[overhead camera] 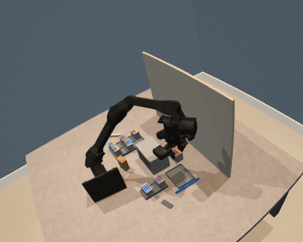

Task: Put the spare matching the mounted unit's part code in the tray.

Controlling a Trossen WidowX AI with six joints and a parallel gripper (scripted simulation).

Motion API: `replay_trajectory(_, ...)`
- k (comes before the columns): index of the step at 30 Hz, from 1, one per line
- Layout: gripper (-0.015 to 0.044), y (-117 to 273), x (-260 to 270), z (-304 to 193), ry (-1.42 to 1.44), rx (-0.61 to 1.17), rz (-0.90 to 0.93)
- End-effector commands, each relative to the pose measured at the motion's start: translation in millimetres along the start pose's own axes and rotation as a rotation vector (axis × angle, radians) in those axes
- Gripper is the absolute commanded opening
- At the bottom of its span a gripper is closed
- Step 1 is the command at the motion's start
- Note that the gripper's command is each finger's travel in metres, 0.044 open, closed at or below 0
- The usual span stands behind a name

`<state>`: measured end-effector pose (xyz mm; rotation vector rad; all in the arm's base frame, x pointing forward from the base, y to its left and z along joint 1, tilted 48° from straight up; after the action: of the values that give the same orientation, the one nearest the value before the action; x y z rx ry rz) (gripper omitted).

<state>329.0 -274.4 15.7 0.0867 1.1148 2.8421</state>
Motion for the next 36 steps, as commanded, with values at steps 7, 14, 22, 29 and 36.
replay_trajectory(7, 0.0000, -7, -2, -1, 0.005, 0.004, -0.002)
replay_trajectory(14, 0.0000, -13, -2, -2, 0.005, 0.004, -0.002)
replay_trajectory(22, 0.0000, -19, -3, -2, 0.005, 0.004, -0.003)
replay_trajectory(29, 0.0000, -25, -4, -2, 0.005, 0.005, -0.003)
replay_trajectory(36, 0.0000, -30, -5, -2, 0.005, 0.005, -0.003)
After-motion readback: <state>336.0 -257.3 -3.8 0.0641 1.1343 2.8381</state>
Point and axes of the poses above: the point midway between the two fingers, 35 mm back from their tips, its own y axis back along the fingers, its own x axis across the jaws, z = x × y, the point moved 10 cm from there along y, back along the fingers, and after that the axes turned 10 degrees about -y, right-handed, at the moved point
